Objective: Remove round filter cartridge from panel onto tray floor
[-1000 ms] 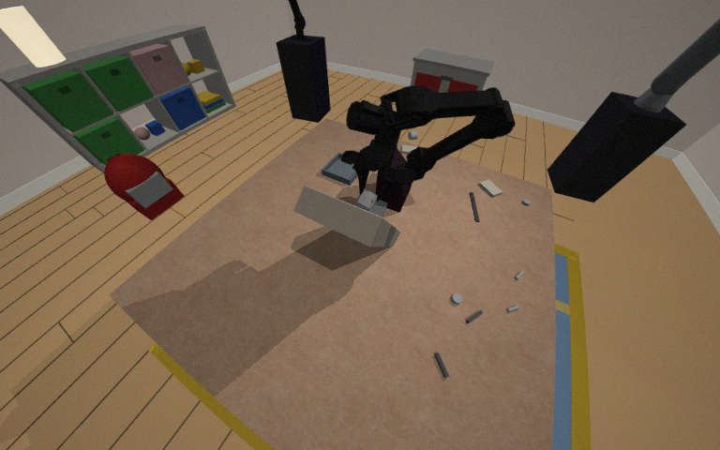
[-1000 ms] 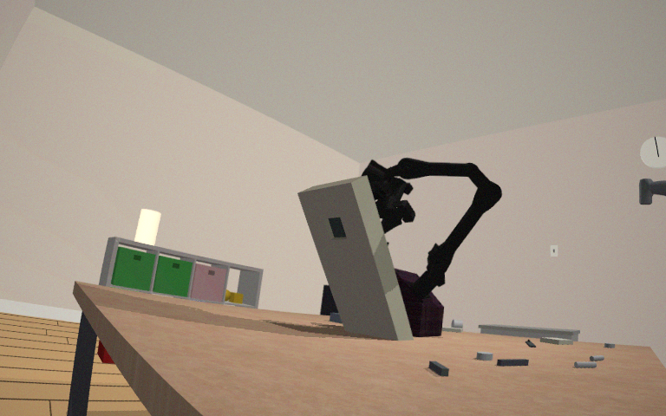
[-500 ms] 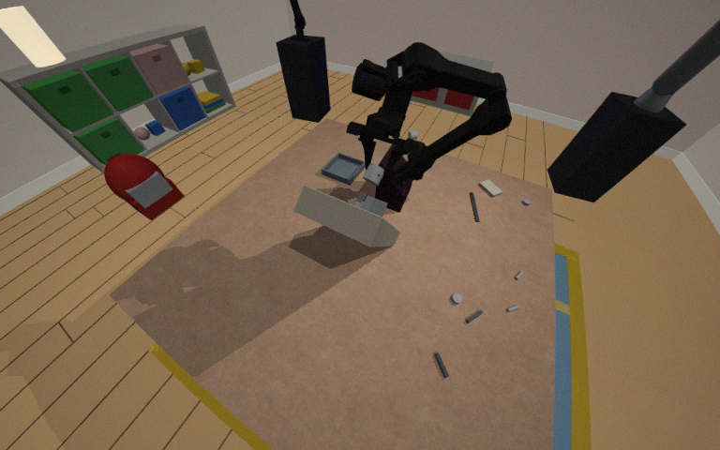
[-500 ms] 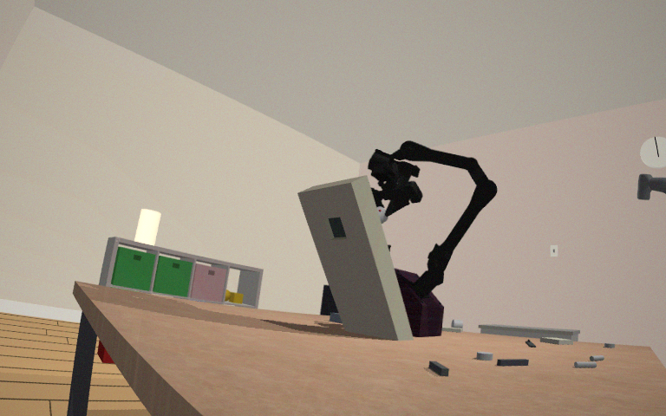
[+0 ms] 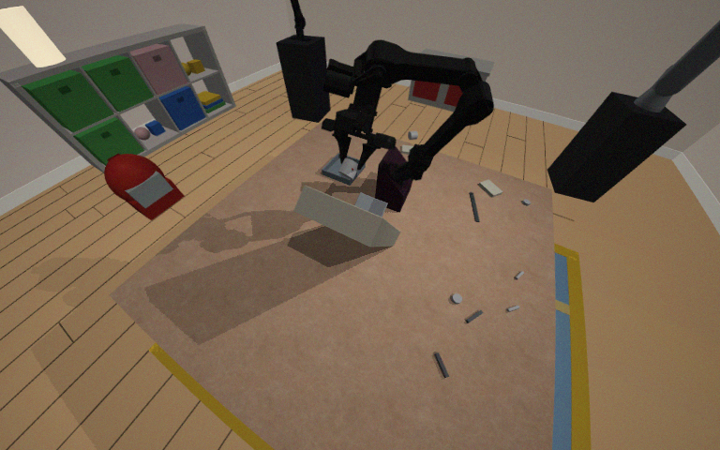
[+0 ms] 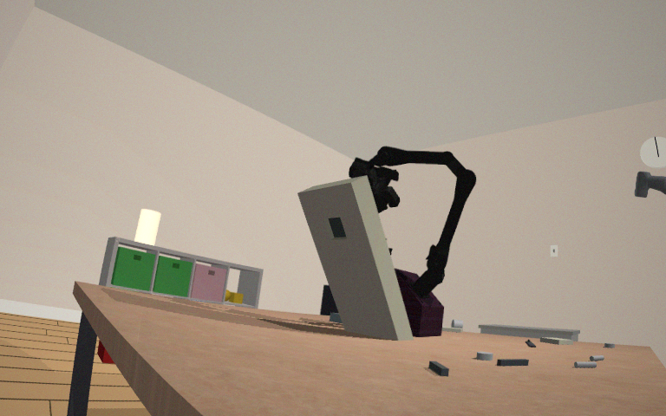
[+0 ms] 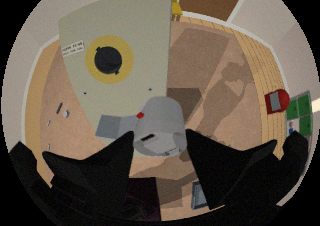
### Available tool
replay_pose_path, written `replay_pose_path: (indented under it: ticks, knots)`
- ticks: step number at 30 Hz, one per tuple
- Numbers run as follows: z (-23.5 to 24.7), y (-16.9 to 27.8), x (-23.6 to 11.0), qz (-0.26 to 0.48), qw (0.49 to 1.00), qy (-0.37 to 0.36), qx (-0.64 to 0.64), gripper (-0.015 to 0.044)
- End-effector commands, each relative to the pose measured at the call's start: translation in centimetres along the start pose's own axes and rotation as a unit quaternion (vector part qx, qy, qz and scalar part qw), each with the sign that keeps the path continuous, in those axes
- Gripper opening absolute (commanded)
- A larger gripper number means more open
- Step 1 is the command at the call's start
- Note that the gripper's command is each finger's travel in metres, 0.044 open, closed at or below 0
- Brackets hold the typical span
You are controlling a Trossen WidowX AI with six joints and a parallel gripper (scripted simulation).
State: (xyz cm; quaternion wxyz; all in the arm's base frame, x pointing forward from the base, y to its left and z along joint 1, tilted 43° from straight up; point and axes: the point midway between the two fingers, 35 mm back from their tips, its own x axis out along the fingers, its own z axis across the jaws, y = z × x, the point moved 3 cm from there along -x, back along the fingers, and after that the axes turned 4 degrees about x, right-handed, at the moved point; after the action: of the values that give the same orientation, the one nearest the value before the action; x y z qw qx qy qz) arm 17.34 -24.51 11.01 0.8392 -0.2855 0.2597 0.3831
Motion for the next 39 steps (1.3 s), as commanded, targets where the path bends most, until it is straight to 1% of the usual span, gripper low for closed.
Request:
replay_pose_path:
  ticks: [1, 2, 3, 9, 15, 21, 28, 34, 39]
  knots:
    - [-1.6, -0.1, 0.0, -0.003, 1.000, 0.004, -0.005, 0.0000]
    - [-0.6, 0.1, 0.1, 0.001, 1.000, 0.002, 0.003, 0.0000]
    - [-0.9, 0.2, 0.1, 0.002, 1.000, 0.007, 0.012, 0.0000]
    - [-4.8, 2.1, 0.0, 0.015, 0.991, 0.067, 0.117, 0.0000]
    - [-8.6, 4.3, -0.2, 0.017, 0.965, 0.132, 0.226, 0.0000]
    - [-12.2, 6.8, -0.6, 0.007, 0.921, 0.197, 0.335, 0.0000]
    - [-15.9, 9.8, -1.2, -0.019, 0.849, 0.268, 0.454, 0.0000]
    - [-16.3, 10.3, -1.3, -0.023, 0.840, 0.276, 0.467, 0.0000]
    - [-18.3, 14.0, -0.9, -0.028, 0.807, 0.302, 0.506, 0.0000]
